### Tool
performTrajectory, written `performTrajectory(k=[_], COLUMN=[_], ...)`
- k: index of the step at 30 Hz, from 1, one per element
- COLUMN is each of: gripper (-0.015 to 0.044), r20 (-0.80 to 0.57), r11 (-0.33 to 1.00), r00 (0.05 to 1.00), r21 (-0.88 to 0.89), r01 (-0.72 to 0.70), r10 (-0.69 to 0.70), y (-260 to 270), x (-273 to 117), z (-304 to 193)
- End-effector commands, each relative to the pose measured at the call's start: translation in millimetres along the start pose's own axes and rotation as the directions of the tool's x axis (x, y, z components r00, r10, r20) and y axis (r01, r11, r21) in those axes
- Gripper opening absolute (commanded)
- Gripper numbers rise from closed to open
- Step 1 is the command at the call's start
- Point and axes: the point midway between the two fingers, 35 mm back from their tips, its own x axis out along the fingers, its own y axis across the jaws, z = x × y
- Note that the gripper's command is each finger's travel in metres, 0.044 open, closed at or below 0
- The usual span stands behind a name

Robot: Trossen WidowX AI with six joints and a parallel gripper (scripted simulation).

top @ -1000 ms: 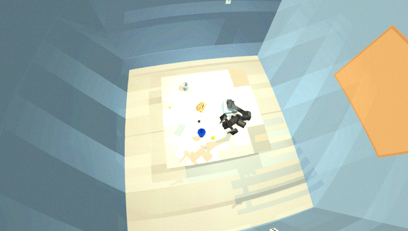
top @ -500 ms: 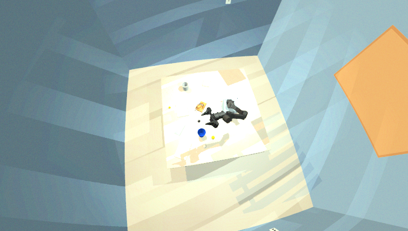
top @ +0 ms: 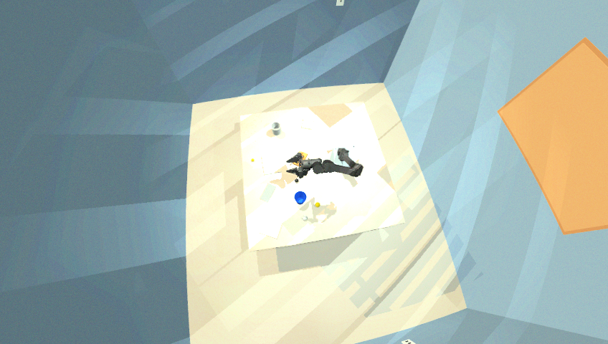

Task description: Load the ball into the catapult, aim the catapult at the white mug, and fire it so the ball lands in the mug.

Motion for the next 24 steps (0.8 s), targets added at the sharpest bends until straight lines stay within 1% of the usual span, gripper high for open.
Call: performTrajectory(k=[1,6,12,18,24], gripper=[0.044,0.044,0.044,0.044,0.044], r20=[0.063,0.14,0.238,0.338,0.438], r11=[0.991,0.96,0.891,0.79,0.658], r00=[0.993,0.966,0.911,0.834,0.739], r21=[0.075,0.152,0.234,0.302,0.354], r01=[-0.109,-0.237,-0.389,-0.534,-0.665], r10=[0.104,0.216,0.336,0.435,0.511], y=[40,85,137,187,234], x=[16,31,41,45,43], z=[9,21,38,57,77])
